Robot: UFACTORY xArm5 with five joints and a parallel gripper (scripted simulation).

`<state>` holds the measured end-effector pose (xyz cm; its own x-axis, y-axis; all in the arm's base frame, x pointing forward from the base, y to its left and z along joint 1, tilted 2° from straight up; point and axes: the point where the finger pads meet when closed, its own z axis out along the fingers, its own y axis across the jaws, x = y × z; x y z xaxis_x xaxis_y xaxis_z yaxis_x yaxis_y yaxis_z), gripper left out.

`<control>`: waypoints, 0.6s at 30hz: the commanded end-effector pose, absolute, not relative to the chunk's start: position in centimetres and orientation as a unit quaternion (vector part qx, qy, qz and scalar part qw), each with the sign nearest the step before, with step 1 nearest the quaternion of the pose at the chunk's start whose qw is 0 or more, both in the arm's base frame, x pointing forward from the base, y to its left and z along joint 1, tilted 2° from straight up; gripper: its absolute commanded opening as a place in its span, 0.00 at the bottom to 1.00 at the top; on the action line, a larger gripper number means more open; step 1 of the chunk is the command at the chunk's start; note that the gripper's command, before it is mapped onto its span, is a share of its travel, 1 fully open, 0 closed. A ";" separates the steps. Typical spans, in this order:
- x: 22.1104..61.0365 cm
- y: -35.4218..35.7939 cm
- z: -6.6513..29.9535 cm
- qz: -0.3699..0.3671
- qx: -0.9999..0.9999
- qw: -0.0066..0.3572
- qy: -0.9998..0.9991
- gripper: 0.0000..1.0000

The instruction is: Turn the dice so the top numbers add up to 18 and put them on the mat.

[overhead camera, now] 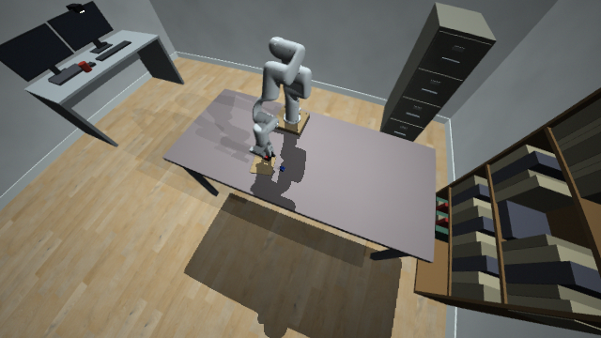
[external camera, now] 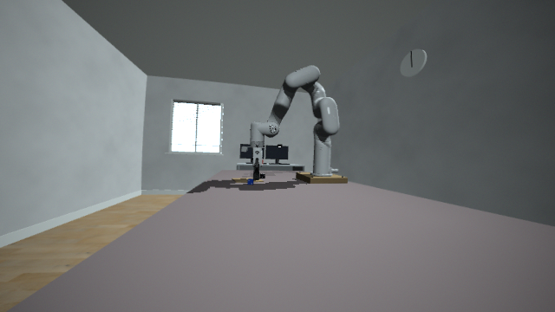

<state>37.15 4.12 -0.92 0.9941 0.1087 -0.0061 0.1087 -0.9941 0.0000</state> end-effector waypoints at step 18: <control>37.3 4.0 2.6 -0.001 0.999 0.000 0.054 0.42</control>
<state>37.16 4.06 0.54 0.9940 0.1087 -0.0067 0.1087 -0.9941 0.0000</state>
